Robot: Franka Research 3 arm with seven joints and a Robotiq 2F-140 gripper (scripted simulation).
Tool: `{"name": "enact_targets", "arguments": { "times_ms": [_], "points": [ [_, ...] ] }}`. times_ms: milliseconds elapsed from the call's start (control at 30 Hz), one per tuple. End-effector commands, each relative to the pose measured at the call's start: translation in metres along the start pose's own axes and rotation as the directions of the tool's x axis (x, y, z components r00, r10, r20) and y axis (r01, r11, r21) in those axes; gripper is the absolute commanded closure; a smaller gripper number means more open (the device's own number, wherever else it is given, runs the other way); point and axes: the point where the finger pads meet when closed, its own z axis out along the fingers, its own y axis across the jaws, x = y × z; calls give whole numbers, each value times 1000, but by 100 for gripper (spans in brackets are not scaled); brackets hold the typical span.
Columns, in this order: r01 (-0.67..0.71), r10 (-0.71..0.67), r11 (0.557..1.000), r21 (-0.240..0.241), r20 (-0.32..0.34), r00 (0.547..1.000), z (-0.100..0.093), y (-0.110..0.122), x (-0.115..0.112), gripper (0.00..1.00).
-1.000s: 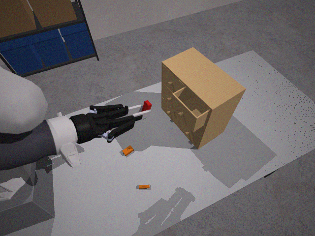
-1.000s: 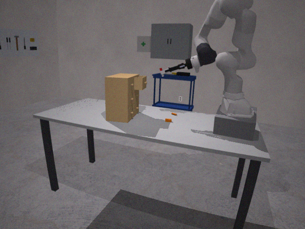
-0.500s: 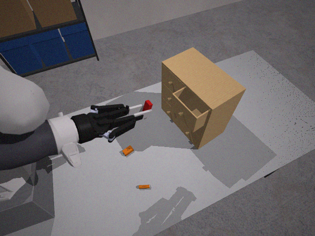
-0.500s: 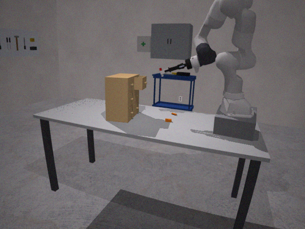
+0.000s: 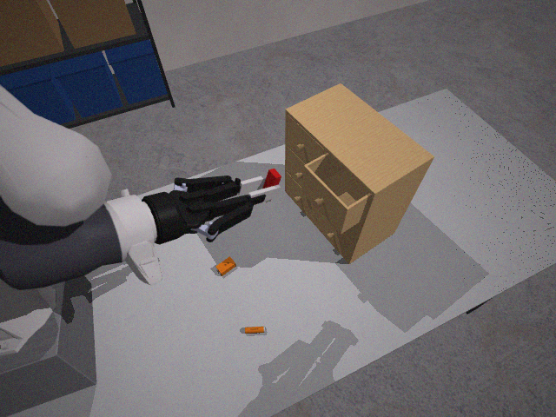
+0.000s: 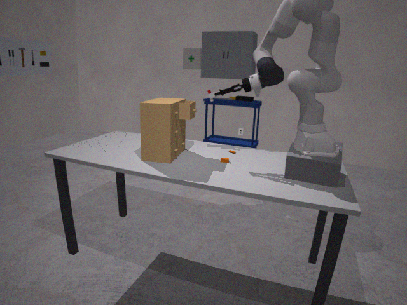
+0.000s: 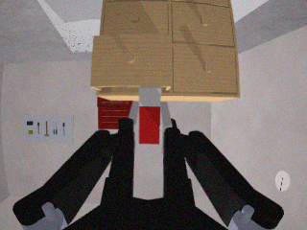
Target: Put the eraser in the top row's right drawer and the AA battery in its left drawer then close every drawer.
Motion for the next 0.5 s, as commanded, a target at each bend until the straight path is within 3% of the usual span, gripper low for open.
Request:
{"name": "enact_targets", "arguments": {
  "times_ms": [0,467],
  "points": [
    [8,-8,1000,10,-4,1000,7,-3,-1,89],
    [8,-8,1000,10,-4,1000,54,-3,-18,89]
  ]
}}
